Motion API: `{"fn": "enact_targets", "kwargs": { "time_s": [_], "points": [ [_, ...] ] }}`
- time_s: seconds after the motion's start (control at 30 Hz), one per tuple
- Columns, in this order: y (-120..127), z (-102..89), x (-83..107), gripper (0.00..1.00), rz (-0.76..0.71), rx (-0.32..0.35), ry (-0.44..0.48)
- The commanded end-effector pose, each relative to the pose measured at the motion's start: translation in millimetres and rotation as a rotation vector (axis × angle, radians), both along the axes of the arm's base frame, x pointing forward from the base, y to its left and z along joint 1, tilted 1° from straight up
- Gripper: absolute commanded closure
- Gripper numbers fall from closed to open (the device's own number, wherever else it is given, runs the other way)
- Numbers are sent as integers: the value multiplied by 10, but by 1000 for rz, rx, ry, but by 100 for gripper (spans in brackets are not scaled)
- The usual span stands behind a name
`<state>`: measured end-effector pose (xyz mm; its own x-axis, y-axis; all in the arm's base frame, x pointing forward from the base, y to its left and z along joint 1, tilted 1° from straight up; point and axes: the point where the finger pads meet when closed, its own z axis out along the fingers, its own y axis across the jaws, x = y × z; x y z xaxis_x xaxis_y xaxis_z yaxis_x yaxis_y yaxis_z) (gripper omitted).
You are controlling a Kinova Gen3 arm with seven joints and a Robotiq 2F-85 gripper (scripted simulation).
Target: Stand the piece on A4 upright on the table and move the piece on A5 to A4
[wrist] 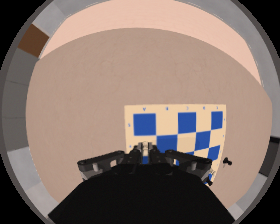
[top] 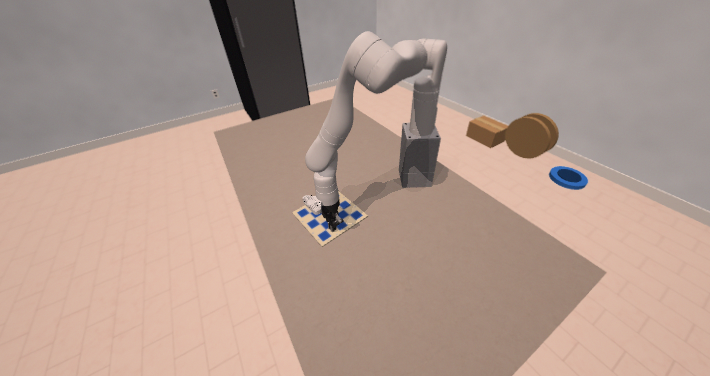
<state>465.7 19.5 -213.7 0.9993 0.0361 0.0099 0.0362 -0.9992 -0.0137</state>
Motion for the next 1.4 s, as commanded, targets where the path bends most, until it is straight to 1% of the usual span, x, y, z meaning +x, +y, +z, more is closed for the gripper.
{"fn": "enact_targets", "kwargs": {
  "time_s": [0.0,0.47,0.5,0.57,0.6,0.67,0.7,0.83,0.87,0.93,0.97,1.37],
  "points": [
    [1,8,9,100,0,0,-2],
    [1,8,9,100,0,0,-2],
    [1,8,9,93,0,0,-2],
    [1,8,9,93,0,0,-2],
    [1,8,9,87,0,0,-2],
    [1,8,9,87,0,0,-2],
    [1,8,9,80,0,0,-2],
    [1,8,9,80,0,0,-2],
    [1,8,9,73,0,0,-2],
    [1,8,9,73,0,0,-2],
    [1,8,9,66,0,0,-2],
    [1,10,9,66,0,0,-2]
  ]
}}
